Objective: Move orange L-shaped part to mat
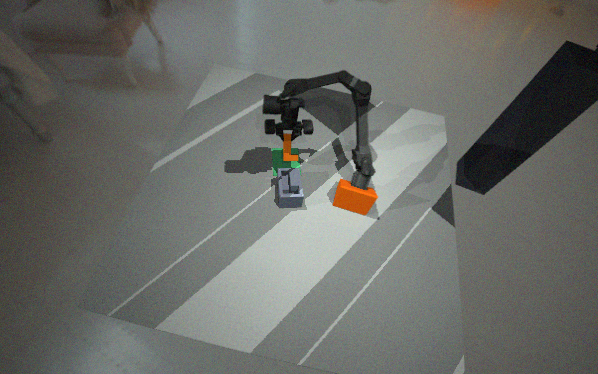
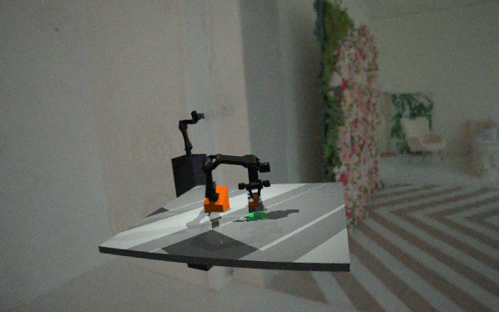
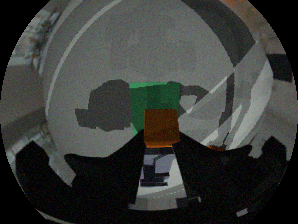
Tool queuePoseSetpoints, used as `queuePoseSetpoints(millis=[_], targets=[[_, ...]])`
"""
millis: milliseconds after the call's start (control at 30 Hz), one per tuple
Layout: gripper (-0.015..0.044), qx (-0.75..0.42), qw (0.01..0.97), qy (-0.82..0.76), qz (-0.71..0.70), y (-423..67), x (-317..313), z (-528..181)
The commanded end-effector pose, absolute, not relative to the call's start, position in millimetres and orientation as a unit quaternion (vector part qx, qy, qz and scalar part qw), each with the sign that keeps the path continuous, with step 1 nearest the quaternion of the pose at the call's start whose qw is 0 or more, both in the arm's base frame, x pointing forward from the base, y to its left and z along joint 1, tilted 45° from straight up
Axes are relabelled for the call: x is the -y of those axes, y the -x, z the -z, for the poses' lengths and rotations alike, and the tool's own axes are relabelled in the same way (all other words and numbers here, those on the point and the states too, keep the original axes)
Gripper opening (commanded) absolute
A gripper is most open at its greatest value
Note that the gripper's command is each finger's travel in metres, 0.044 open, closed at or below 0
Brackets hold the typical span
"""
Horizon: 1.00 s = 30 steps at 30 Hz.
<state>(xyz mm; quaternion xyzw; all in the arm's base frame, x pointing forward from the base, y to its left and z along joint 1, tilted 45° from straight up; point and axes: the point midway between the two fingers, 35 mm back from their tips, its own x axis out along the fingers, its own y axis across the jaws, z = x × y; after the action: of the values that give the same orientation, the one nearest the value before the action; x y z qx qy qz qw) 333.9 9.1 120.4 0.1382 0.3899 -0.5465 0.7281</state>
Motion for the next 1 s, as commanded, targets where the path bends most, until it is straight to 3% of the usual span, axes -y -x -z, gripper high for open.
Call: queuePoseSetpoints(millis=[0, 967], targets=[[0.0, -0.392, 0.727, -0.134, 0.548, -333, -4, -116], [0.0, -0.391, 0.728, -0.134, 0.548, -336, 24, -87]])
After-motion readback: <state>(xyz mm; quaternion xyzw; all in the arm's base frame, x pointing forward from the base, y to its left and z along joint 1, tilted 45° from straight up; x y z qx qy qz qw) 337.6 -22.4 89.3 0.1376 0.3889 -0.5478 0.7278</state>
